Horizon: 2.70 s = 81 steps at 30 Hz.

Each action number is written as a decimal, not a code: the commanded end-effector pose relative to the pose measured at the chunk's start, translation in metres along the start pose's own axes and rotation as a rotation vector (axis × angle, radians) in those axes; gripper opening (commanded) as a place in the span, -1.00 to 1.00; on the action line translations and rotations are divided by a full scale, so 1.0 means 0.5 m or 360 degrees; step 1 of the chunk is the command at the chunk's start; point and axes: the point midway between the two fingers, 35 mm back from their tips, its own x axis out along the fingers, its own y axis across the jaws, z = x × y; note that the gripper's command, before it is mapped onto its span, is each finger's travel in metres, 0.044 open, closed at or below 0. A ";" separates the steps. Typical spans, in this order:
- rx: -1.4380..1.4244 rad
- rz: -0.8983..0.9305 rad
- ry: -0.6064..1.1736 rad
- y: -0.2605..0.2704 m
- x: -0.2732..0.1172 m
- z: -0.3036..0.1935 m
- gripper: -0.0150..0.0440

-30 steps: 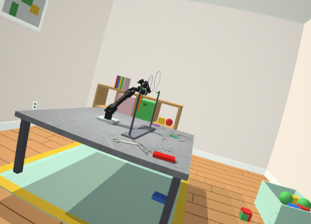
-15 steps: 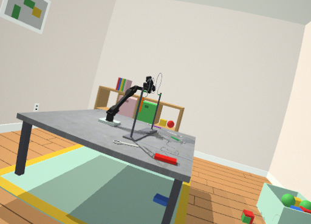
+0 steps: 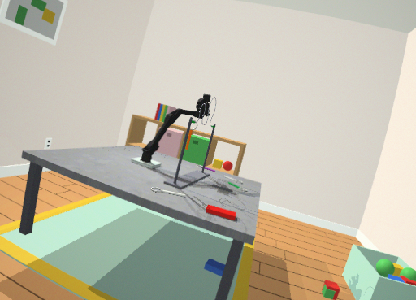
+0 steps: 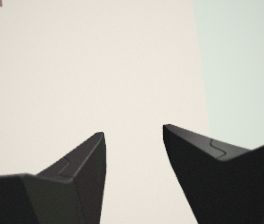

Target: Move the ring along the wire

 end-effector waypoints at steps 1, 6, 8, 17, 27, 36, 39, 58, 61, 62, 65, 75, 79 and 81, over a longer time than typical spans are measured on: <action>0.0016 -0.0051 0.0169 -0.053 -0.037 -0.023 0.05; 0.0023 -0.0128 0.0396 -0.122 -0.094 -0.050 0.05; 0.0023 -0.0163 0.0484 -0.148 -0.117 -0.057 0.05; -0.0039 -0.0308 0.0891 -0.265 -0.248 -0.085 0.05; -0.0190 -0.0464 0.1324 -0.384 -0.406 -0.078 0.05; -0.0429 -0.0572 0.1707 -0.489 -0.558 -0.038 0.05; -0.0515 -0.0612 0.1828 -0.523 -0.604 -0.014 0.05; -0.0682 -0.0662 0.2270 -0.577 -0.865 0.082 0.05; -0.0662 -0.0652 0.2320 -0.569 -0.906 0.095 0.05; -0.0653 -0.0649 0.2340 -0.565 -0.921 0.099 0.05; -0.0611 -0.0640 0.2426 -0.545 -0.986 0.112 0.05; -0.0371 -0.0706 0.2822 -0.426 -1.264 0.230 0.05; -0.0273 -0.0777 0.2950 -0.374 -1.344 0.298 0.05; -0.0231 -0.0804 0.2971 -0.357 -1.361 0.313 0.05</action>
